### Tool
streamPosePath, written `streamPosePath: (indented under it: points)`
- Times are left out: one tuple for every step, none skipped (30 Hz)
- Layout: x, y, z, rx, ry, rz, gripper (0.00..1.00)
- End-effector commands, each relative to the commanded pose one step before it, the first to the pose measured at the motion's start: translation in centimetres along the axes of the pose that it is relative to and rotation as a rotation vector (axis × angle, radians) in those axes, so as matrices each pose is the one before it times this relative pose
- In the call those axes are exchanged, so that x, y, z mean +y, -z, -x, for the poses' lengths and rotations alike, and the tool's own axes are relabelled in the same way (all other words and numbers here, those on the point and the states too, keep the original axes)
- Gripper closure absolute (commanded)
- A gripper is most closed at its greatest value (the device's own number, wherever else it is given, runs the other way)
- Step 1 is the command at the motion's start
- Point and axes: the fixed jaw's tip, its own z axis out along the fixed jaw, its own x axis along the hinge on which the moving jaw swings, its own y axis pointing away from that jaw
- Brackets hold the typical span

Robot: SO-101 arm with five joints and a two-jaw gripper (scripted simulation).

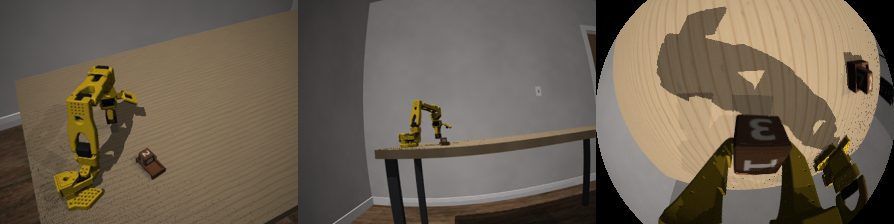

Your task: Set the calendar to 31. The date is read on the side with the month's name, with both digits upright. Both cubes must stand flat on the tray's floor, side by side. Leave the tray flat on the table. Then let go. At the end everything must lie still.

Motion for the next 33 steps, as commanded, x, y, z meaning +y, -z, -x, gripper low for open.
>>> streamPosePath:
  points:
    - [0.393, 0.1753, -0.069, -0.00937, -0.00180, 0.02737, 1.00]
    - [-0.001, -0.0756, -0.001, 0.00000, 0.00000, 0.00000, 1.00]
    - [-0.001, -0.0720, -0.001, 0.00000, 0.00000, 0.00000, 1.00]
    - [-0.001, -0.0654, -0.001, 0.00000, 0.00000, 0.00000, 1.00]
    - [-0.001, -0.0528, 0.000, 0.00000, 0.00000, 0.00000, 1.00]
    - [-0.001, -0.0384, 0.000, 0.00000, 0.00000, 0.00000, 1.00]
    - [-0.001, -0.0234, 0.000, 0.00000, 0.00000, 0.00000, 1.00]
    - [0.000, -0.0102, 0.000, 0.00000, 0.00000, 0.00000, 1.00]
    - [0.000, -0.0012, 0.000, 0.00000, 0.00000, 0.00000, 1.00]
    - [0.000, 0.0000, 0.000, 0.00000, 0.00000, 0.00000, 1.00]
    - [0.000, 0.0000, 0.000, 0.00000, 0.00000, 0.00000, 1.00]
    - [0.000, -0.0015, 0.000, 0.00001, 0.00000, -0.00001, 1.00]
    - [0.000, -0.0102, 0.000, 0.00000, 0.00000, 0.00000, 1.00]
    - [0.000, -0.0234, 0.000, 0.00000, 0.00000, 0.00000, 1.00]
    - [0.000, -0.0390, 0.000, 0.00000, 0.00000, 0.00000, 1.00]
    - [0.000, -0.0528, 0.000, 0.00000, 0.00000, 0.00000, 1.00]
    - [0.000, -0.0654, 0.000, 0.00000, 0.00000, 0.00000, 1.00]
    - [0.000, -0.0726, -0.001, 0.00000, 0.00000, 0.00000, 1.00]
    - [-0.001, -0.0756, 0.000, 0.00000, 0.00000, 0.00000, 1.00]
    - [-0.001, -0.0726, -0.001, 0.00000, 0.00000, 0.00000, 1.00]
    - [-0.001, -0.0648, 0.000, 0.00000, 0.00000, 0.00000, 1.00]
    - [-0.002, -0.0528, 0.000, 0.00000, 0.00000, 0.00000, 1.00]
    - [-0.001, -0.0384, 0.000, 0.00000, 0.00000, 0.00000, 1.00]
    - [0.000, -0.0234, 0.000, 0.00000, 0.00000, 0.00000, 1.00]
    - [-0.001, -0.0102, 0.000, 0.00000, 0.00000, 0.00000, 1.00]
    - [0.000, -0.0018, 0.000, 0.00000, 0.00000, 0.00000, 1.00]
    - [0.000, 0.0000, 0.000, 0.00000, 0.00000, 0.00000, 1.00]
    - [0.000, 0.0000, 0.000, 0.00000, 0.00000, 0.00000, 1.00]
    - [0.000, -0.0014, 0.000, 0.00000, 0.00000, 0.00001, 1.00]
    - [0.000, -0.0102, 0.000, 0.00000, 0.00000, 0.00000, 1.00]
    - [0.000, -0.0234, 0.000, 0.00000, 0.00000, 0.00000, 1.00]
    - [0.000, -0.0384, 0.000, 0.00000, 0.00000, 0.00000, 1.00]
    - [0.000, -0.0534, 0.000, 0.00000, 0.00000, 0.00000, 1.00]
